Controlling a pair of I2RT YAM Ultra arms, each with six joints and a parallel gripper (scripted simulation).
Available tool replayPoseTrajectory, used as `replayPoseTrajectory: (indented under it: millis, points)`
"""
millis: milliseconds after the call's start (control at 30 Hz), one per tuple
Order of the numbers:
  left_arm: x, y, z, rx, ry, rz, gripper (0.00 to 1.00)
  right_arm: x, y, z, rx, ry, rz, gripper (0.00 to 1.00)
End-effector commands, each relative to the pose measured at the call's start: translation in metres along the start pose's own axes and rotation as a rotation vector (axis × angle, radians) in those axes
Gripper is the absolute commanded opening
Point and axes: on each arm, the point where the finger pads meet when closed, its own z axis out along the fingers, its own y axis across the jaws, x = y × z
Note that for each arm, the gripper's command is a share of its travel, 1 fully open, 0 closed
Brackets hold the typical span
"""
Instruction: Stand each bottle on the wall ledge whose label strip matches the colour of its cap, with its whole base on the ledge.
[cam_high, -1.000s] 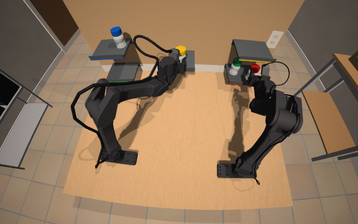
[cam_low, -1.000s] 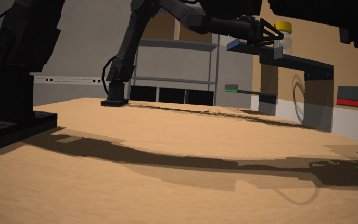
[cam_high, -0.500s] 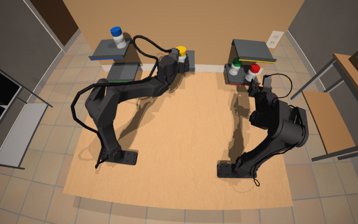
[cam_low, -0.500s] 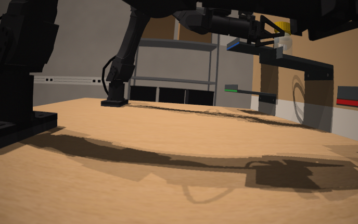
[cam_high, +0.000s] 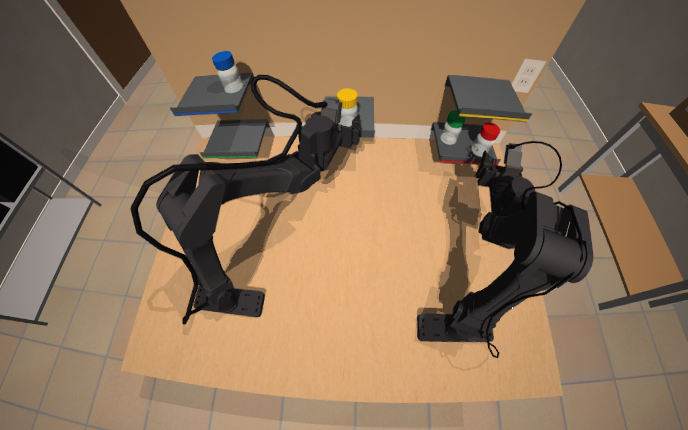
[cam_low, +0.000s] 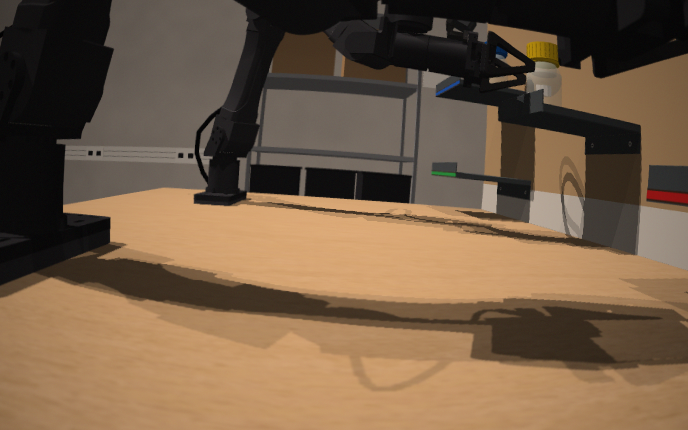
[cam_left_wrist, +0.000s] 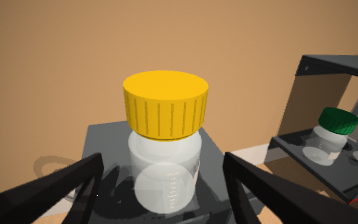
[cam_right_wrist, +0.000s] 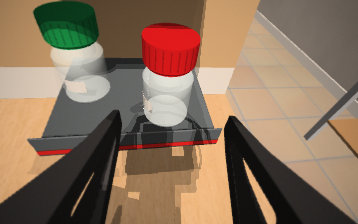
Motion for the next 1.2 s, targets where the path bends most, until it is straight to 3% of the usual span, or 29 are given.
replayPoseTrajectory:
  millis: [0,100,367,433,667,767,933,1100,1167]
  points:
    - [-0.030,-0.003,-0.016,0.002,-0.069,-0.040,0.87,-0.015,0.004,0.000,-0.014,-0.037,-0.011,0.70]
    - [-0.030,-0.003,-0.024,0.002,-0.068,-0.037,0.87,-0.015,0.004,0.000,-0.014,-0.037,-0.011,0.70]
    - [-0.015,-0.001,-0.097,-0.001,-0.022,-0.017,0.87,-0.015,0.004,0.000,-0.014,-0.037,-0.011,0.70]
    - [-0.025,-0.002,-0.100,-0.002,-0.049,-0.023,0.87,-0.015,0.004,0.000,-0.014,-0.037,-0.011,0.70]
    - [-0.019,0.001,-0.093,-0.006,-0.029,-0.001,0.87,-0.015,0.004,0.000,-0.014,-0.037,-0.011,0.70]
    - [-0.015,0.006,-0.098,0.006,-0.002,0.021,0.87,-0.009,0.006,-0.001,-0.024,-0.001,0.012,1.00]
    - [-0.027,0.047,-0.113,-0.003,0.042,0.054,0.87,-0.020,0.003,-0.004,-0.022,0.066,0.053,1.00]
    - [-0.079,0.117,-0.137,-0.055,-0.003,0.033,0.87,-0.082,0.002,-0.015,-0.023,0.053,0.086,1.00]
    - [-0.079,0.117,-0.137,-0.055,-0.003,0.033,0.87,-0.082,0.002,-0.015,-0.023,0.053,0.086,1.00]
